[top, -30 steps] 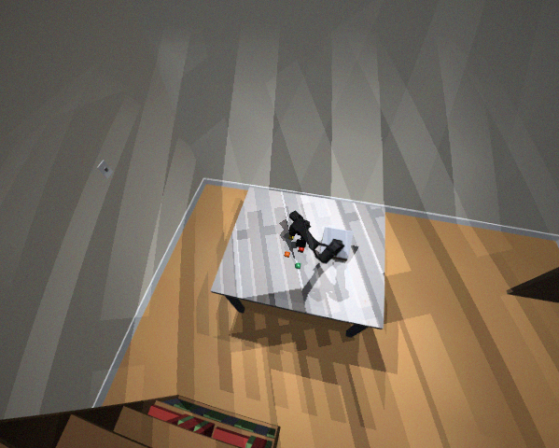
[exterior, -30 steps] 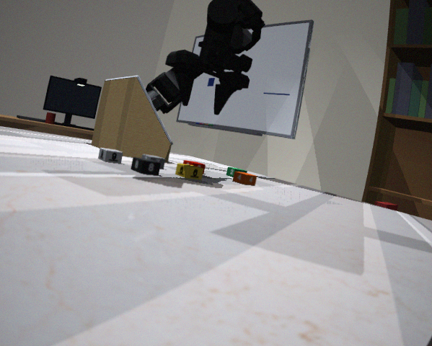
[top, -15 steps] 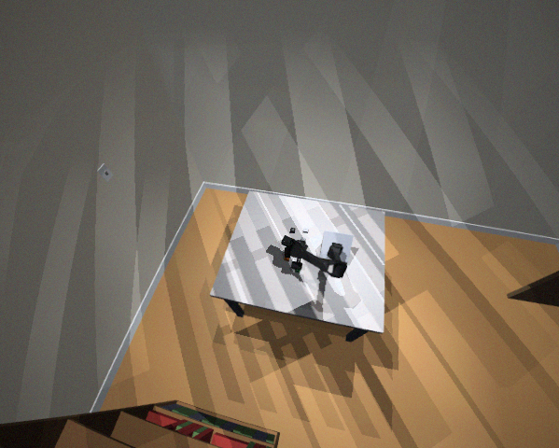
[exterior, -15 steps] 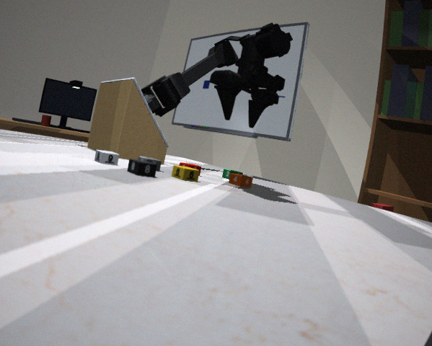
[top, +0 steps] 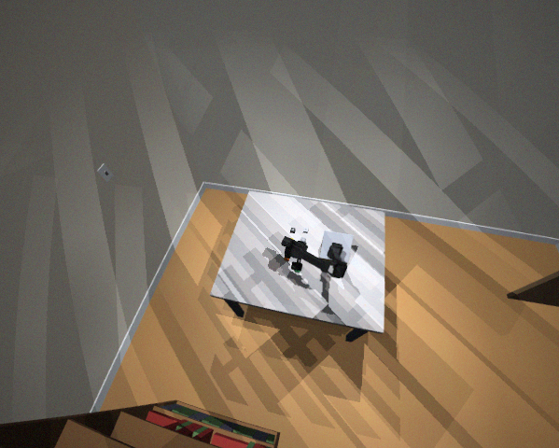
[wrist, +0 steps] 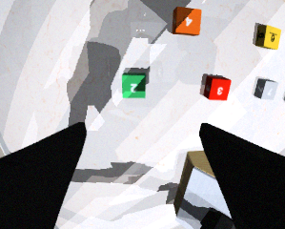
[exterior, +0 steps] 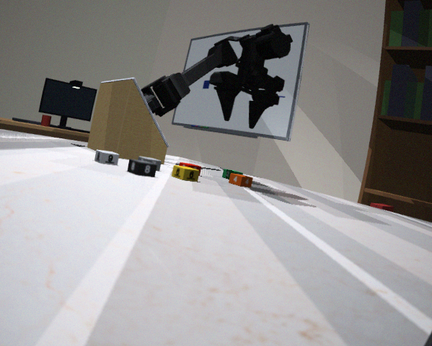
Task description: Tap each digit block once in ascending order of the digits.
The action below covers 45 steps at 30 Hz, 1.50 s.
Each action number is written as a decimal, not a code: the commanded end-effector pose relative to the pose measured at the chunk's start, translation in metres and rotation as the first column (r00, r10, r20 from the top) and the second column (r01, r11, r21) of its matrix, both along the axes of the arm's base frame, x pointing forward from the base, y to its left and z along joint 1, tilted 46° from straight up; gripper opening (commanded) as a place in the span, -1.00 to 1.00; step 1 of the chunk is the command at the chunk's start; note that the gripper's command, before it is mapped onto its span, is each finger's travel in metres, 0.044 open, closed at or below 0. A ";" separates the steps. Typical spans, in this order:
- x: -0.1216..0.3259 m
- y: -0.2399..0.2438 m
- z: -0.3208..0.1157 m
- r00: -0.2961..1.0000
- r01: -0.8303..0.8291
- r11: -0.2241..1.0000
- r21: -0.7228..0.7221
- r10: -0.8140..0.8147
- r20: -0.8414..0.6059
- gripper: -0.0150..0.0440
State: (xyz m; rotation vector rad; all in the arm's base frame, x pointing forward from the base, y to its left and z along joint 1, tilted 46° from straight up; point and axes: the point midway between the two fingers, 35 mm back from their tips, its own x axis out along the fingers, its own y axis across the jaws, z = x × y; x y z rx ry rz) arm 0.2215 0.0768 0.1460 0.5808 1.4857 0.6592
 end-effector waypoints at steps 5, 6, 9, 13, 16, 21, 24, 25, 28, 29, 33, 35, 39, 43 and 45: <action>0.002 0.000 0.001 1.000 0.005 1.000 0.005 -0.005 -0.003 0.86; 0.007 -0.002 0.000 1.000 0.005 1.000 0.005 -0.005 -0.002 0.86; 0.039 -0.012 -0.009 1.000 0.005 1.000 0.004 -0.005 -0.001 0.86; 0.082 -0.030 -0.030 1.000 0.005 1.000 0.003 -0.005 0.002 0.86; 0.097 -0.037 -0.039 1.000 0.005 1.000 0.003 -0.005 0.003 0.86; 0.097 -0.037 -0.039 1.000 0.005 1.000 0.003 -0.005 0.003 0.86; 0.097 -0.037 -0.039 1.000 0.005 1.000 0.003 -0.005 0.003 0.86; 0.097 -0.037 -0.039 1.000 0.005 1.000 0.003 -0.005 0.003 0.86; 0.097 -0.037 -0.039 1.000 0.005 1.000 0.003 -0.005 0.003 0.86; 0.097 -0.037 -0.039 1.000 0.005 1.000 0.003 -0.005 0.003 0.86; 0.097 -0.037 -0.039 1.000 0.005 1.000 0.003 -0.005 0.003 0.86; 0.097 -0.037 -0.039 1.000 0.005 1.000 0.003 -0.005 0.003 0.86; 0.103 -0.070 -0.071 1.000 0.008 1.000 -0.007 -0.008 0.003 0.86; 0.099 -0.124 -0.126 1.000 0.006 1.000 -0.009 -0.006 0.003 0.86; 0.094 -0.140 -0.144 1.000 0.005 1.000 -0.004 -0.005 0.004 0.86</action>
